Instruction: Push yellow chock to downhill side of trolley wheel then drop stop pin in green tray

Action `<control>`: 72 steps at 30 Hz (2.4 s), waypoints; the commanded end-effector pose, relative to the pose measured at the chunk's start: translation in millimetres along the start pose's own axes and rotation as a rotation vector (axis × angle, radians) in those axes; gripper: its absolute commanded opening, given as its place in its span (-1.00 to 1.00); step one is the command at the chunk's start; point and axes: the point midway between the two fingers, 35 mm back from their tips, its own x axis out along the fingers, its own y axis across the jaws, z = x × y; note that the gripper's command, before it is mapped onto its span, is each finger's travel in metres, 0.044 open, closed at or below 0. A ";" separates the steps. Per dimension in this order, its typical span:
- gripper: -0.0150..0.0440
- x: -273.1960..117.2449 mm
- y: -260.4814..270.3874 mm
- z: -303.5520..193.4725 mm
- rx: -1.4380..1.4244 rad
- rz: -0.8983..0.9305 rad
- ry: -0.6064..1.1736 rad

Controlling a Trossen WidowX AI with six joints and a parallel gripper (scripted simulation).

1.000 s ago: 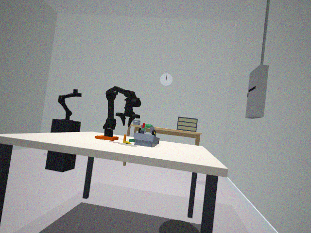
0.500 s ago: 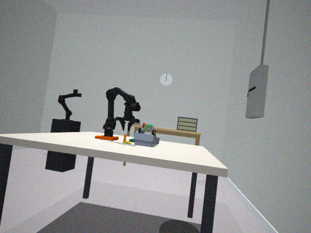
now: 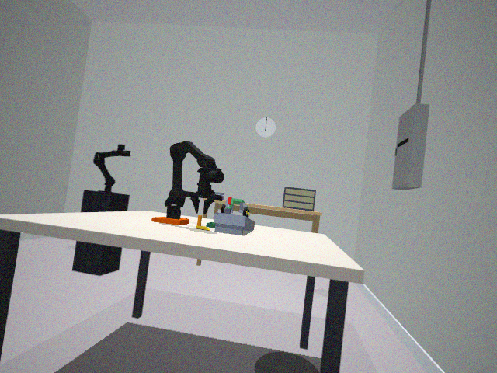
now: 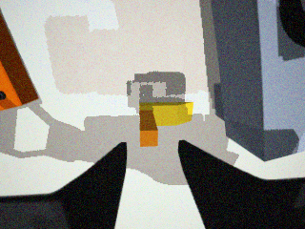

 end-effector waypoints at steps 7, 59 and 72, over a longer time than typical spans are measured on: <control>0.15 17.9 2.1 2.2 0.004 0.006 -0.009; -0.49 22.6 4.4 1.9 0.004 0.006 -0.009; -0.49 -18.0 10.2 2.6 0.004 0.007 -0.009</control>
